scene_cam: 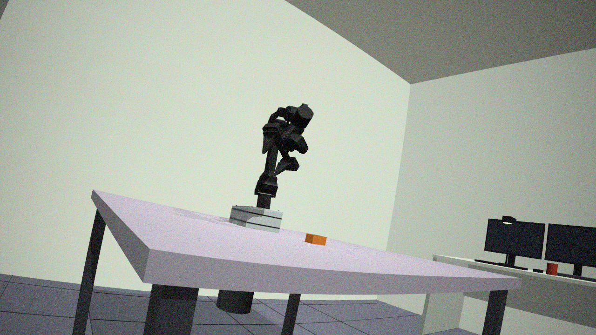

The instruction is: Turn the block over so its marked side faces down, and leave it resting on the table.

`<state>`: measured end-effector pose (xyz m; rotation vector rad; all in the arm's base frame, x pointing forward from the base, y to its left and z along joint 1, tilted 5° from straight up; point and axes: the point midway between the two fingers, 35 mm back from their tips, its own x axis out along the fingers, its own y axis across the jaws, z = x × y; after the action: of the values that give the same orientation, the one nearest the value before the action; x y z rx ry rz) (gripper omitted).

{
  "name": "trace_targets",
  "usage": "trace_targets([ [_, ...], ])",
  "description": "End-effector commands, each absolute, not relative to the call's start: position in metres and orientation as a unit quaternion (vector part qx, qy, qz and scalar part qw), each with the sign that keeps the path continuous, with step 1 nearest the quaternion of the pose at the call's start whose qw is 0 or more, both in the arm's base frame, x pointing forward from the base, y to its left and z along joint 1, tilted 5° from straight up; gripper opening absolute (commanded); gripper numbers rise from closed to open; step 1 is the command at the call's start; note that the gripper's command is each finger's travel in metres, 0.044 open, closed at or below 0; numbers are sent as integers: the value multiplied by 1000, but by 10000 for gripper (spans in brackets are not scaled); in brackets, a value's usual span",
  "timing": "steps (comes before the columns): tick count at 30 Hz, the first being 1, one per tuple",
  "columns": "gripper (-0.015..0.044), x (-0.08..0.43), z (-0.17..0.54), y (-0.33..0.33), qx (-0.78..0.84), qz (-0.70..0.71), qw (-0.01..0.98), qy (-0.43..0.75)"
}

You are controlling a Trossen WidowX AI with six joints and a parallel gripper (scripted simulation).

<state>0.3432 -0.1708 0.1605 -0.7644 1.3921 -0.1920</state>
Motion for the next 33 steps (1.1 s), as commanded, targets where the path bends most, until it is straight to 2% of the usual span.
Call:
trace_targets([
  [1, 440, 360, 128, -127, -278, -52, 723, 630],
  [6, 440, 367, 82, -56, -168, -13, 733, 659],
  [13, 440, 355, 31, 34, -32, 3, 692, 721],
  [20, 440, 357, 30, 37, -29, 3, 691, 723],
  [24, 440, 357, -3, 37, -29, 3, 691, 723],
  [33, 440, 356, -20, 36, -29, 3, 691, 723],
])
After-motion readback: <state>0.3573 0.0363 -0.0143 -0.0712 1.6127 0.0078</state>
